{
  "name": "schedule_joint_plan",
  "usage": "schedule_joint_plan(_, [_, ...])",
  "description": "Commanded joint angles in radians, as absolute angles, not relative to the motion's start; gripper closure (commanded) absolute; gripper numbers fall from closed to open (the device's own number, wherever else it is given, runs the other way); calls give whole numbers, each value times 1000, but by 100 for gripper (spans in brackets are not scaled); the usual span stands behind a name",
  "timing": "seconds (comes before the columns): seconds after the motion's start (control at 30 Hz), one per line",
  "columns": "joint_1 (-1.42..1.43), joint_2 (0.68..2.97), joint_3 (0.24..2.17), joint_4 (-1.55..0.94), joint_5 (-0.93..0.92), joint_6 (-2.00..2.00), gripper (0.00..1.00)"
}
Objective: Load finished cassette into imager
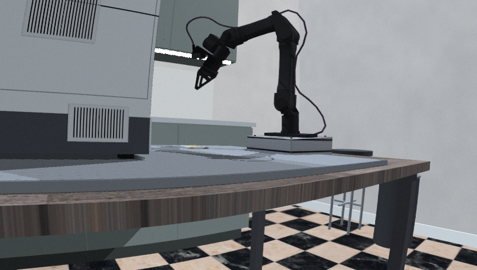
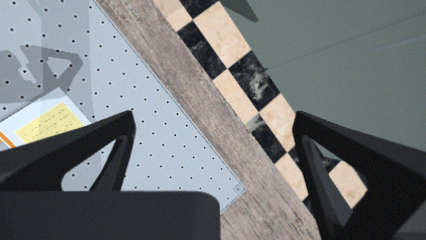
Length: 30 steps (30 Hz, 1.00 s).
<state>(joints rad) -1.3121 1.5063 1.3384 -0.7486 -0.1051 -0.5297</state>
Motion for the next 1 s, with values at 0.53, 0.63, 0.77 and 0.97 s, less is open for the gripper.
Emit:
schedule_joint_plan(0.53, [-1316, 1493, 1353, -752, -109, -527, 0])
schedule_joint_plan(0.63, [-1283, 1524, 1391, -796, -144, -548, 65])
schedule_joint_plan(0.77, [-1228, 1476, 1331, -788, -94, -490, 65])
schedule_joint_plan(0.97, [-1157, 1484, 1335, -830, -94, -464, 65])
